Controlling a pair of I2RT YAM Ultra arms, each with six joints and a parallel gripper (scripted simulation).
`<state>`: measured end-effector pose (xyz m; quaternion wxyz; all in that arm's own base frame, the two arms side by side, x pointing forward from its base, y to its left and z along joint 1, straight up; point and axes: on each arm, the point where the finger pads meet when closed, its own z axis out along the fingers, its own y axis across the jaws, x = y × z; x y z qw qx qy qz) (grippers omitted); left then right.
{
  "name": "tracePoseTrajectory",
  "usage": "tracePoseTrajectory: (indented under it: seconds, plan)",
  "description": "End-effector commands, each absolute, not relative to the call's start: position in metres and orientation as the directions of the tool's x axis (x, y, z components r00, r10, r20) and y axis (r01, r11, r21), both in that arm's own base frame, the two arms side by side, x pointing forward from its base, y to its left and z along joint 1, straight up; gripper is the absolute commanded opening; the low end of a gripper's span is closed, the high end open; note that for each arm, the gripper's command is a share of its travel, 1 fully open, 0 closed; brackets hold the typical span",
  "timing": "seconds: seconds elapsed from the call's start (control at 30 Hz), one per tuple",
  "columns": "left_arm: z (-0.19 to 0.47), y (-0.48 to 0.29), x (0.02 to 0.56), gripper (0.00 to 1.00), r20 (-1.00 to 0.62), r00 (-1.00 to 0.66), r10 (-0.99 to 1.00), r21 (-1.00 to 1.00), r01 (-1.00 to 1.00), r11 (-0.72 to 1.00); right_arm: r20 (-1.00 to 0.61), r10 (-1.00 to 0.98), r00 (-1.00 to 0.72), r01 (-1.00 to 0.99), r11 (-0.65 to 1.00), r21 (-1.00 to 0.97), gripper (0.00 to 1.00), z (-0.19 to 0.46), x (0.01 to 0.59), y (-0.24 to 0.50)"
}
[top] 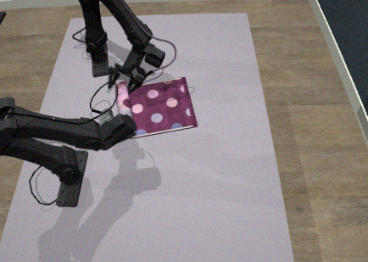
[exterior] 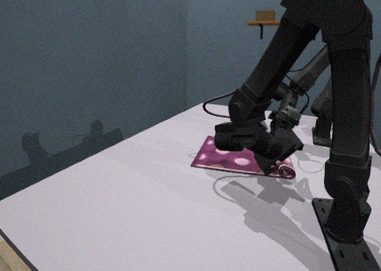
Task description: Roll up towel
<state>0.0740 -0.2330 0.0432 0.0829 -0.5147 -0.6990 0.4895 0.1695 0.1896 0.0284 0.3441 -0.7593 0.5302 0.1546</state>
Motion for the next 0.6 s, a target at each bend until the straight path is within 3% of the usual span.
tracePoseTrajectory:
  seconds: [0.0,0.57]
  plan:
    - [0.045,-0.229,0.096,0.85,-0.43,-0.405,0.807,-0.707,0.707,-0.021,-0.608,-0.703,0.368,-0.925,-0.21,-0.316,0.22,0.024,0.165,0.191]
    - [0.077,-0.195,0.129,0.86,-0.435,-0.401,0.806,-0.698,0.716,-0.021,-0.626,-0.76,0.174,-0.974,-0.225,0.002,0.22,0.028,0.165,0.191]
